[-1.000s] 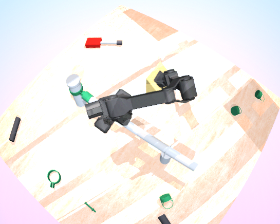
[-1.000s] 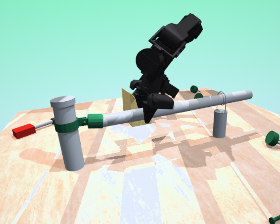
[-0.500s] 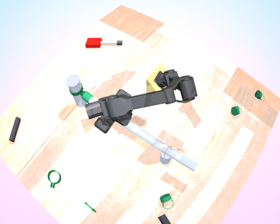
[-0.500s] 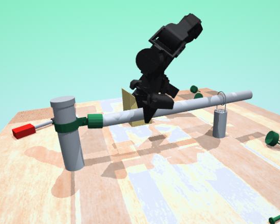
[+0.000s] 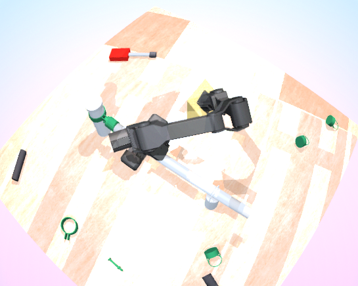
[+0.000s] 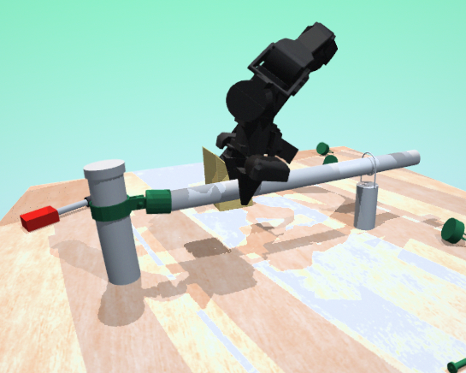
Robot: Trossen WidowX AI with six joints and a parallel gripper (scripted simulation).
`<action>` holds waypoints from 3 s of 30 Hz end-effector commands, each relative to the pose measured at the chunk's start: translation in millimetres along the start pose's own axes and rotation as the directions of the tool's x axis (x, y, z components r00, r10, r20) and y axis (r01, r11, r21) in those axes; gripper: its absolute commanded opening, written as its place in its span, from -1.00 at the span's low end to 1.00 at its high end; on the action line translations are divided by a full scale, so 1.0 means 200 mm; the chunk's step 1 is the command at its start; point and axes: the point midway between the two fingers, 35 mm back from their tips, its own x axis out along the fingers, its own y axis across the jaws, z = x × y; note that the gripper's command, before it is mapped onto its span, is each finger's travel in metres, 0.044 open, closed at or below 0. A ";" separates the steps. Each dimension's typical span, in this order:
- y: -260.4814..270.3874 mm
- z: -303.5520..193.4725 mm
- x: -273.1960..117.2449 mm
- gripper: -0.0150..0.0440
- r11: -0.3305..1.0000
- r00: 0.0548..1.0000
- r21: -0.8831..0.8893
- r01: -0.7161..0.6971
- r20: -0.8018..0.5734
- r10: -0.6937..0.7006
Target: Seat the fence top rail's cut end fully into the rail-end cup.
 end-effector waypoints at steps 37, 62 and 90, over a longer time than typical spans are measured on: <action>0.00 0.00 -0.01 -0.49 1.000 1.000 -0.002 -0.010 -0.003 0.010; 0.00 -0.04 -0.01 -0.49 1.000 1.000 -0.002 -0.010 -0.004 0.010; -0.01 -0.10 -0.03 -0.49 1.000 1.000 -0.002 -0.010 -0.004 0.010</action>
